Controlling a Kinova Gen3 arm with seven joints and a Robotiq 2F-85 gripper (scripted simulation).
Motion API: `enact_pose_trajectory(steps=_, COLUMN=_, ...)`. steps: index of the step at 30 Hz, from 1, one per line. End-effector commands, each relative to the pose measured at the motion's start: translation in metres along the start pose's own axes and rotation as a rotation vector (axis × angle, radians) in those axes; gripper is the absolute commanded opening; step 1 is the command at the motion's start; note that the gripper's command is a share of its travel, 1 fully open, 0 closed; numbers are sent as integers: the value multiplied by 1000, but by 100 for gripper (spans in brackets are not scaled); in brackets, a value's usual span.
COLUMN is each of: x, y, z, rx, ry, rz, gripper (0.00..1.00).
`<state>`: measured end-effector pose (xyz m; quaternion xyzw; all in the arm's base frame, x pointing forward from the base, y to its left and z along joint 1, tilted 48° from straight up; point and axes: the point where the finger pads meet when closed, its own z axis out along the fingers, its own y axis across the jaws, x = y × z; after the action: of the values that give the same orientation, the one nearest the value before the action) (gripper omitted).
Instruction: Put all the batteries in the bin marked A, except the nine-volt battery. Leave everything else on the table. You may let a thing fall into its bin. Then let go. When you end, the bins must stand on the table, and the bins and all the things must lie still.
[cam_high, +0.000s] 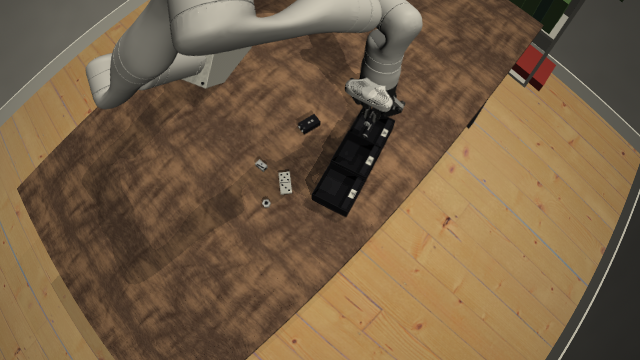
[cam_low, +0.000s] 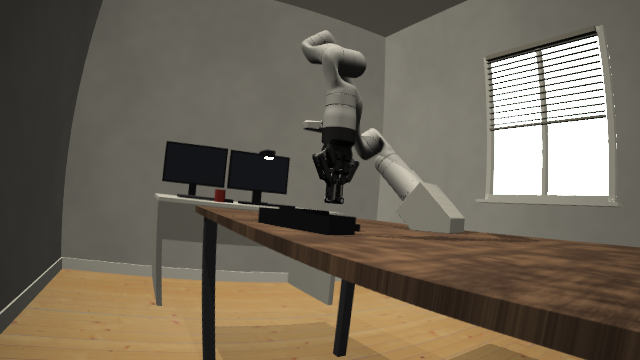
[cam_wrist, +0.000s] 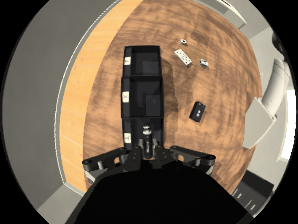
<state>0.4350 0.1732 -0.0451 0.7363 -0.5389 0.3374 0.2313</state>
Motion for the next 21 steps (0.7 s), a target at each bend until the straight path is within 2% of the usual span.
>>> enact_pose_trajectory(steps=1, x=-1, y=-1, z=-2, rx=6, ry=-2, rz=2, gripper=9)
enact_pose_trajectory(steps=21, x=1, y=-2, z=36, rx=7, ry=1, rz=7, gripper=9)
